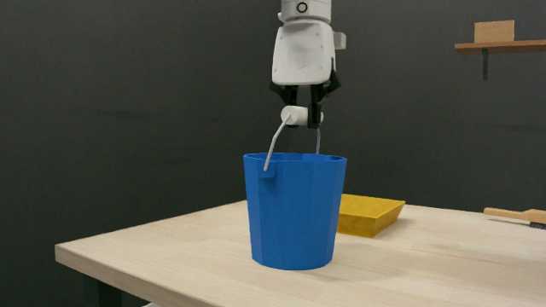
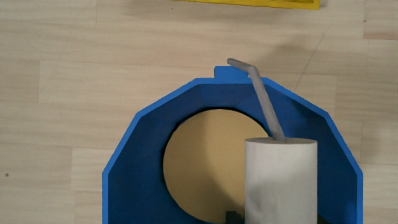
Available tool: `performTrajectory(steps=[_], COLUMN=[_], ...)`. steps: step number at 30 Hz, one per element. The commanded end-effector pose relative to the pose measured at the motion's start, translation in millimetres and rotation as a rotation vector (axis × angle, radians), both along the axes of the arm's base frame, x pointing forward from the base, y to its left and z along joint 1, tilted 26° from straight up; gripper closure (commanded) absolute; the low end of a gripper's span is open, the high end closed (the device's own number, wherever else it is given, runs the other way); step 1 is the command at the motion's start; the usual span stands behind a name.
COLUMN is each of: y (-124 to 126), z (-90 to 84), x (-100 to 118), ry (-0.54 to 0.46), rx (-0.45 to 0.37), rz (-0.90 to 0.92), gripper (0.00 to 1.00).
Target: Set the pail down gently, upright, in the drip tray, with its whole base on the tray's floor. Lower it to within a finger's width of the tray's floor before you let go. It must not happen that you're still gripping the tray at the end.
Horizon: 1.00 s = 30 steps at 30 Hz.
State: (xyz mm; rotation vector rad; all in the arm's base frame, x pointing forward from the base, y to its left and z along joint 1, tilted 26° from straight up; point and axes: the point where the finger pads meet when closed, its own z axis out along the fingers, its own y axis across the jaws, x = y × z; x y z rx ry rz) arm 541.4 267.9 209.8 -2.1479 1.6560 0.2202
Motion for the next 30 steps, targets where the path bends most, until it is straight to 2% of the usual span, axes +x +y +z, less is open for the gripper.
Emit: performTrajectory(steps=[1, 30], y=[0.0, -3.1], z=[0.9, 7.7], x=[0.7, -0.2], ry=[-0.002, -0.002], rx=[0.001, 0.001], rz=[0.0, 0.0], gripper=[1.0, 1.0])
